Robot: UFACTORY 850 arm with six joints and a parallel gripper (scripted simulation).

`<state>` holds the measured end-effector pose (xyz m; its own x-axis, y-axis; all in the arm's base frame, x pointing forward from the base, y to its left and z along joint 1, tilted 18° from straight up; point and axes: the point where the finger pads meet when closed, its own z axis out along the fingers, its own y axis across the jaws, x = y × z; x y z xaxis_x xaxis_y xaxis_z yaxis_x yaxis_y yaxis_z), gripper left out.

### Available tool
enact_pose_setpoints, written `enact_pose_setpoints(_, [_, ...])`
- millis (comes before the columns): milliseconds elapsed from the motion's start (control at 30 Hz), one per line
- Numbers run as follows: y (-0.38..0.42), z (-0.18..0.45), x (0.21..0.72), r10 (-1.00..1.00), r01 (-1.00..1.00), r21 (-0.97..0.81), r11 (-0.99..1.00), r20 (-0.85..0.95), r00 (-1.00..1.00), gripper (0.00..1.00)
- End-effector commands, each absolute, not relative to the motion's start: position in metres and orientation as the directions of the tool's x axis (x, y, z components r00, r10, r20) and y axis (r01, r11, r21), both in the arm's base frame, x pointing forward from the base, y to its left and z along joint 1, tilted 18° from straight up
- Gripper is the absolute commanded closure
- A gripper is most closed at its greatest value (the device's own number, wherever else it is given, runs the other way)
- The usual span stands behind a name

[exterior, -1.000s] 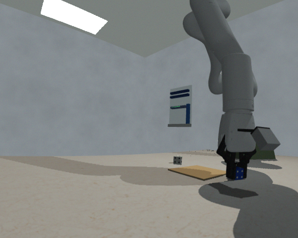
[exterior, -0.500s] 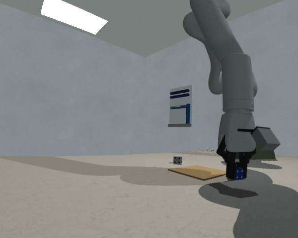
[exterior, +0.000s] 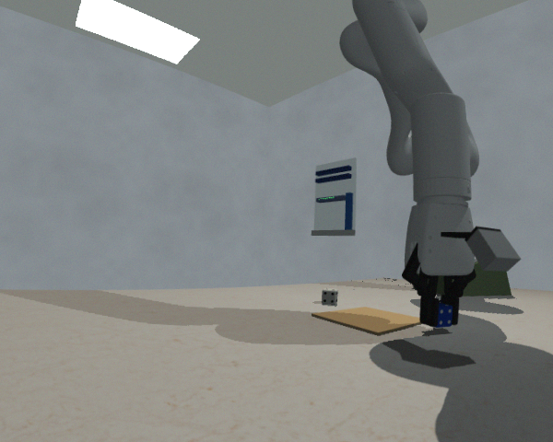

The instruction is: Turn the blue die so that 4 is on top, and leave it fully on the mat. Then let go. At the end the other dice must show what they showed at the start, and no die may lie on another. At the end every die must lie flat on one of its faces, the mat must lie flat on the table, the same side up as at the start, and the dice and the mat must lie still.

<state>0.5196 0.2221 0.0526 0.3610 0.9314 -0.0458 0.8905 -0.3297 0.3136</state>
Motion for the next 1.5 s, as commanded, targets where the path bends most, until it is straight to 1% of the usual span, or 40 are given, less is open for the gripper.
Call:
enact_pose_setpoints(0, [0.226, 0.074, 0.514, 0.931, 0.89, 0.314, -0.33, -0.045, 0.361, 0.73])
enact_pose_setpoints(233, [0.234, 0.122, 0.5, 0.931, 0.89, 0.314, -0.33, -0.045, 0.361, 0.73])
enact_pose_setpoints(467, [0.237, 0.139, 0.495, 0.931, 0.89, 0.314, -0.33, -0.045, 0.361, 0.73])
enact_pose_setpoints(767, [0.235, 0.139, 0.496, 0.932, 0.89, 0.314, -0.33, -0.045, 0.361, 0.73])
enact_pose_setpoints(867, [0.229, 0.14, 0.498, 0.932, 0.891, 0.313, -0.327, -0.046, 0.358, 0.73])
enact_pose_setpoints(967, [0.175, 0.146, 0.512, 0.94, 0.899, 0.312, -0.306, -0.053, 0.338, 0.73])
enact_pose_setpoints(1133, [0.136, 0.15, 0.518, 0.944, 0.904, 0.312, -0.291, -0.058, 0.324, 0.73])
enact_pose_setpoints(1267, [0.135, 0.15, 0.518, 0.946, 0.905, 0.312, -0.29, -0.049, 0.321, 0.73])
enact_pose_setpoints(1467, [0.134, 0.15, 0.518, 0.955, 0.905, 0.312, -0.29, 0.032, 0.295, 0.73])
